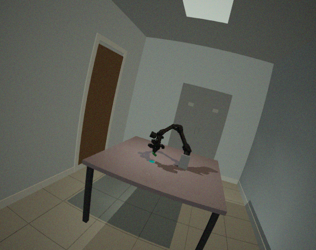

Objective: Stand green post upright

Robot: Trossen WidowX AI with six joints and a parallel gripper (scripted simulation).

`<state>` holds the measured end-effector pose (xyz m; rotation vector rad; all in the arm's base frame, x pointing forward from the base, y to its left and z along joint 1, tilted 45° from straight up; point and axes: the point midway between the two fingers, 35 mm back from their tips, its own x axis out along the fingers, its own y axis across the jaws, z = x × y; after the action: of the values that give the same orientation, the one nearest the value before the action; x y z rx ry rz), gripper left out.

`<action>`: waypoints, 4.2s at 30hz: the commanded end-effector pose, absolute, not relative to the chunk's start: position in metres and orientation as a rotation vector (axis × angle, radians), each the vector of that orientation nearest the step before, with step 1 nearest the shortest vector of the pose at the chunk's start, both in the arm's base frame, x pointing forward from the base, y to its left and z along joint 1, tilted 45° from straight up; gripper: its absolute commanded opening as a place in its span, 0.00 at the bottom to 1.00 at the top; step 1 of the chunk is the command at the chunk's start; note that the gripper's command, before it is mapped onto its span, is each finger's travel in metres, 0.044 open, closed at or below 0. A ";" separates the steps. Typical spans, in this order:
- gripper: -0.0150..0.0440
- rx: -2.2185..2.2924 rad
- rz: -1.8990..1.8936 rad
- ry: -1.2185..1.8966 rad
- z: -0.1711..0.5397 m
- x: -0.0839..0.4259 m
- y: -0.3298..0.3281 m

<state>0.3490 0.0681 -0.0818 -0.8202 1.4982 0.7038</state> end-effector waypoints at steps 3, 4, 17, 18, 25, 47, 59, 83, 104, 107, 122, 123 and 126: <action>0.29 -0.798 0.733 1.465 -0.083 0.346 0.068; 0.29 -0.794 0.737 1.458 -0.083 0.346 0.068; 0.29 -0.753 0.781 1.371 -0.082 0.347 0.067; 0.29 -0.751 0.784 1.364 -0.082 0.347 0.067; 0.29 -0.732 0.806 1.314 -0.080 0.348 0.066; 0.29 -0.691 0.864 1.148 -0.074 0.348 0.064; 0.29 -0.678 0.890 1.053 -0.069 0.348 0.063; 0.29 -0.673 0.929 0.854 -0.055 0.345 0.060; 0.29 -0.689 0.950 0.675 -0.039 0.340 0.057; 0.29 -0.693 0.952 0.649 -0.037 0.339 0.056; 0.29 -0.707 0.956 0.567 -0.029 0.335 0.055; 0.29 -0.707 0.956 0.567 -0.029 0.335 0.055; 0.29 -0.707 0.956 0.567 -0.029 0.335 0.055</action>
<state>0.3373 0.0541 -0.0284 -0.7090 0.5703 0.9500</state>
